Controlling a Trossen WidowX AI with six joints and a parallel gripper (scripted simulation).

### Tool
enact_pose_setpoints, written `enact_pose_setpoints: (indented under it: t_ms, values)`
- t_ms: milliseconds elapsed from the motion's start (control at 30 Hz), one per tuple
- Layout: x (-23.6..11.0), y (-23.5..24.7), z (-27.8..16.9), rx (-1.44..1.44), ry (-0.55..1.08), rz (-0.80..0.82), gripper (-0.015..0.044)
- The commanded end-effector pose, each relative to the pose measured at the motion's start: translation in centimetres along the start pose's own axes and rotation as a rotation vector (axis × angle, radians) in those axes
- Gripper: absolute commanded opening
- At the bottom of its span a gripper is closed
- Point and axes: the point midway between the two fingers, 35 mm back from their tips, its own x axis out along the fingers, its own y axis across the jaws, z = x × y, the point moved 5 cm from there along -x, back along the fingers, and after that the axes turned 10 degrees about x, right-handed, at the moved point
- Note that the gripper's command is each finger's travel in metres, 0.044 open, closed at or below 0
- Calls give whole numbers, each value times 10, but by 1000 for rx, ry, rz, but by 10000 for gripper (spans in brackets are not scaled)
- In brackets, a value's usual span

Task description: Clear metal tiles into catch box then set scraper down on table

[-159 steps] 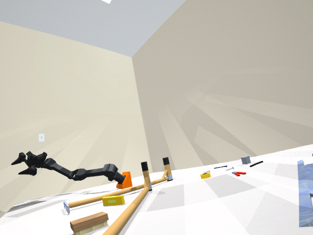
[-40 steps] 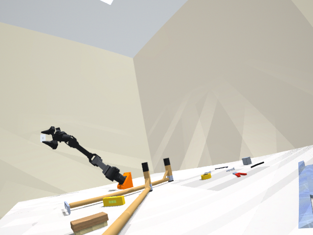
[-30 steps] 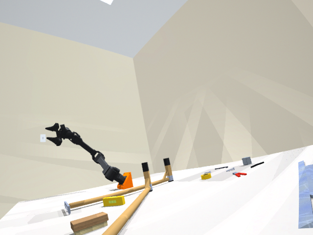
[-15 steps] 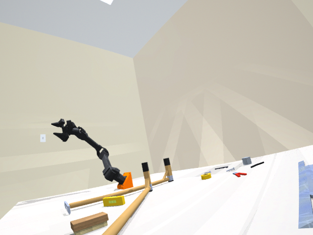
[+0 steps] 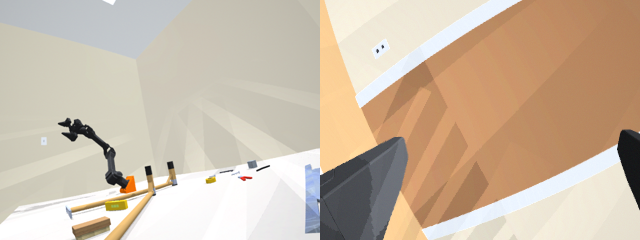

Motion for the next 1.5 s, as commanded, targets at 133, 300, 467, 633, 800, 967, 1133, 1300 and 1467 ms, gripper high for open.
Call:
enact_pose_setpoints:
  t_ms: [133,300,467,633,800,967,1133,1300,1467]
  values:
    - [-7,20,25,31,-1,63,440]
    - [-11,32,40,54,5,102,440]
    - [-14,45,54,80,16,141,440]
    - [-16,58,67,110,30,182,440]
    - [-18,72,80,145,50,222,440]
    - [-19,87,92,183,74,261,440]
    - [-20,102,103,225,101,299,440]
    - [-20,118,114,272,133,335,440]
    - [-20,134,124,322,169,369,440]
